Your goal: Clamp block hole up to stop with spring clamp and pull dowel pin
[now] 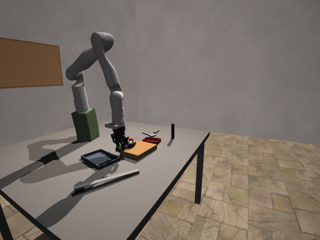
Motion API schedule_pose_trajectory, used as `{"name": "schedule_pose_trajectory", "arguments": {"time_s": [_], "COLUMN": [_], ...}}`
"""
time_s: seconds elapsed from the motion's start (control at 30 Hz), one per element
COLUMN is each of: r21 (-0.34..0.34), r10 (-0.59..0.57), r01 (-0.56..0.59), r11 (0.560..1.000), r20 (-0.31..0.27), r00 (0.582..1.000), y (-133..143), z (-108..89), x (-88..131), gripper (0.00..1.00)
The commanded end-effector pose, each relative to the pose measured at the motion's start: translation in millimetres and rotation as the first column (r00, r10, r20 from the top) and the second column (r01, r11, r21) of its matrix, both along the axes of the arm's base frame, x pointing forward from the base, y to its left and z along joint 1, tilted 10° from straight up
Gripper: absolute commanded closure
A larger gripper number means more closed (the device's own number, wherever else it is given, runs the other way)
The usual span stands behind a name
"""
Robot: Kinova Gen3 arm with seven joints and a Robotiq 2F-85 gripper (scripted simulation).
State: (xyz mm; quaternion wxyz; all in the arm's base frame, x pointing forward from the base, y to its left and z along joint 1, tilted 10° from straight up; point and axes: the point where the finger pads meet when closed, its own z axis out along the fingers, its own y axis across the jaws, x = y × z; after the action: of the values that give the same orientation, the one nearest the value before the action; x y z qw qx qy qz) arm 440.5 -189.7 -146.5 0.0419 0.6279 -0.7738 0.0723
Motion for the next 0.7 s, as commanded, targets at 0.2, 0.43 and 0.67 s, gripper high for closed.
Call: {"name": "schedule_pose_trajectory", "arguments": {"time_s": [0.2, 0.43, 0.67], "r21": [0.000, 0.000, 0.000], "r10": [0.000, 0.000, 0.000], "r01": [0.000, 0.000, 0.000], "r11": [1.000, 1.000, 1.000], "r20": [0.002, 0.002, 0.002], "r00": [1.000, 1.000, 1.000], "y": [-0.1, -0.1, -0.1], "z": [0.8, 0.8, 0.8], "x": [0.8, 0.8, 0.8], "gripper": [0.59, 0.57, 0.56]}}
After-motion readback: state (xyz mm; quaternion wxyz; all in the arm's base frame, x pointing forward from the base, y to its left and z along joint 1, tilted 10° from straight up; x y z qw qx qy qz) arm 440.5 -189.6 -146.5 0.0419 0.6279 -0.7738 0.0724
